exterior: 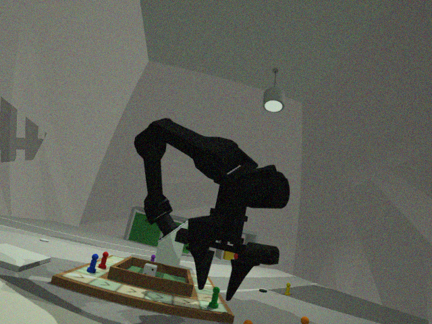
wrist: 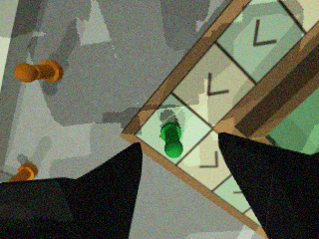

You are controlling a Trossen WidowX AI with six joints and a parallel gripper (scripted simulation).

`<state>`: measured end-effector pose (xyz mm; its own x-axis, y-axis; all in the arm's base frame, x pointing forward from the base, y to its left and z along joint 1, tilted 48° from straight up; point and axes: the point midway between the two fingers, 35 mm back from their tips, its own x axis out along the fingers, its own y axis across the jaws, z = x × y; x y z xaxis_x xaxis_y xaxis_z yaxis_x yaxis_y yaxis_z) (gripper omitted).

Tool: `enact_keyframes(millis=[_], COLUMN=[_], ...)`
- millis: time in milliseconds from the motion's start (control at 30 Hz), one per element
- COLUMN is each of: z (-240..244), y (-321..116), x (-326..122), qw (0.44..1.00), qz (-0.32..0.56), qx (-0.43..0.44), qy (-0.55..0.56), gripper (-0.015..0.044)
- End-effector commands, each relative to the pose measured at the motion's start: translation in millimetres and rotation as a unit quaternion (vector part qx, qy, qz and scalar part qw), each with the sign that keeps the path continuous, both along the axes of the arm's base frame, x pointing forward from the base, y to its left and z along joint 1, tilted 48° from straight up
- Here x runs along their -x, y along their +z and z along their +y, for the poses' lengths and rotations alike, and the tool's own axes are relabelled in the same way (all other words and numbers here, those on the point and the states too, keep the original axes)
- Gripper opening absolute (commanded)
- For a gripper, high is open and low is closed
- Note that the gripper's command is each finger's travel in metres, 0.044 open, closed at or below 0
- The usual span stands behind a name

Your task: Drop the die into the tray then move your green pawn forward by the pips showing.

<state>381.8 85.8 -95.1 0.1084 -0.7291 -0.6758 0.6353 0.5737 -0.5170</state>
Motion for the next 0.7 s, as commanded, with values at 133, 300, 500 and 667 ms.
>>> enact_keyframes(millis=[133, 300, 500, 667], z=[32.7, 39.0, 31.2, 34.4], y=[26.8, 60.7, 109.1, 111.6], x=[2.7, 42.0, 116.6, 114.9], qw=[1.000, 0.997, 0.981, 0.982], qz=[-0.005, 0.048, 0.138, 0.130], qx=[-0.004, 0.001, 0.014, 0.012], qy=[0.005, 0.054, 0.137, 0.140], gripper=[0.0440, 0.0440, 0.0440, 0.0440])
